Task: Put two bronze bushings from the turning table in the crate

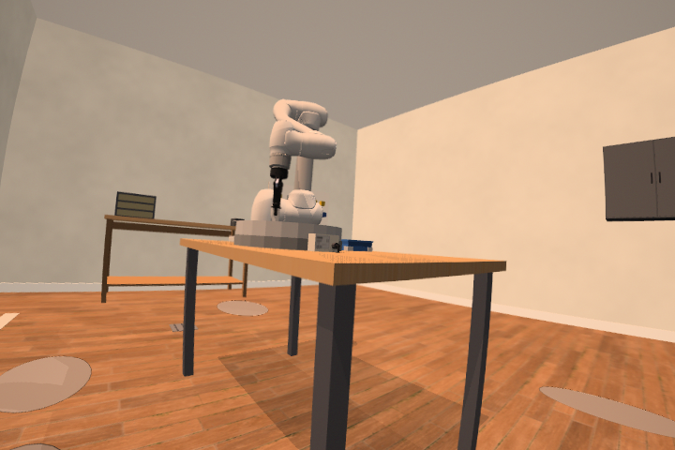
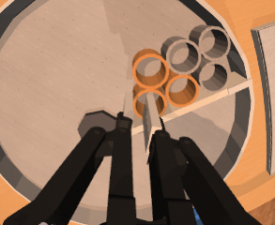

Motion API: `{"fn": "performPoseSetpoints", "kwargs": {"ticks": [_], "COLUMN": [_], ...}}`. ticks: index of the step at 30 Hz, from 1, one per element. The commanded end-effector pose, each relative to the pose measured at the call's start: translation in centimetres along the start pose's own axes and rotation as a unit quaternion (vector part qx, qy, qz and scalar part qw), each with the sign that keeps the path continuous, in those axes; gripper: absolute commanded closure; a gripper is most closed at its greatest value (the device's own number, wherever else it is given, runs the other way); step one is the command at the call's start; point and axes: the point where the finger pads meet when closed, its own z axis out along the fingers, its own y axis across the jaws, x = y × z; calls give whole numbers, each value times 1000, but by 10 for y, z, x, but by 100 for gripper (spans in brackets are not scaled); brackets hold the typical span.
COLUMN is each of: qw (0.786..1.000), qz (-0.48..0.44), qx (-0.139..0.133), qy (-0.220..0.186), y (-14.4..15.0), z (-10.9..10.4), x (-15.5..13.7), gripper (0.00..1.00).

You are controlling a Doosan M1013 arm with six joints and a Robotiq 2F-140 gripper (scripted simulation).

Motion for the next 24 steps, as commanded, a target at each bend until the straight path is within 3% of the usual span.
{"fn": "performPoseSetpoints", "kwargs": {"ticks": [1, 24], "qw": [1000, 1000], "qz": [0, 0], "qx": [0, 0], "qy": [0, 0], "y": [0, 0], "z": [0, 12], "x": [0, 0], "gripper": [90, 90]}}
